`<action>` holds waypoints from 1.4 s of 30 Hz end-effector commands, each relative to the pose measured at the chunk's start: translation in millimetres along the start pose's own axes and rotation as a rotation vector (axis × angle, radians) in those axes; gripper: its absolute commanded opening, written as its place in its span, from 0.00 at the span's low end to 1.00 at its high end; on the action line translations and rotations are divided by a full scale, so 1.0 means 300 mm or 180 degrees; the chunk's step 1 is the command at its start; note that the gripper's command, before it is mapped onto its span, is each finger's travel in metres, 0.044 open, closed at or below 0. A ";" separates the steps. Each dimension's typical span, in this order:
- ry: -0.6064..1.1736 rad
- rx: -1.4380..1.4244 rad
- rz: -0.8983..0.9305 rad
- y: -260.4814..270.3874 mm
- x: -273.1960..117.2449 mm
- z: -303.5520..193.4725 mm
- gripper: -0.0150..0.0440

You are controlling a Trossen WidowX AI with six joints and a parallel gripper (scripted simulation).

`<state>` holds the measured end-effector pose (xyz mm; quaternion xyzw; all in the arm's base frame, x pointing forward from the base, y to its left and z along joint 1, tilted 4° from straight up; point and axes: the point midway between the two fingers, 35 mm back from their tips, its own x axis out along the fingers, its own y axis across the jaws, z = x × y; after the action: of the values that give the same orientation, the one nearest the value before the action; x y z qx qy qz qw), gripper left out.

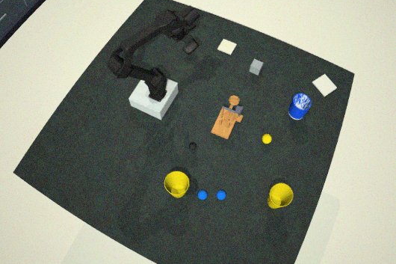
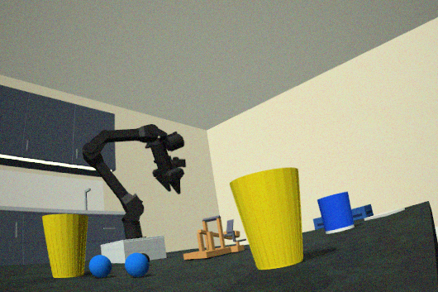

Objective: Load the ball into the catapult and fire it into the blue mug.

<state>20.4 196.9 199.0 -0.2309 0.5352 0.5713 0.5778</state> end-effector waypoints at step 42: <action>-0.0448 0.4622 -0.1181 -0.682 -0.047 0.101 1.00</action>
<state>206.3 175.1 152.8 0.1351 0.6985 0.0149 0.7026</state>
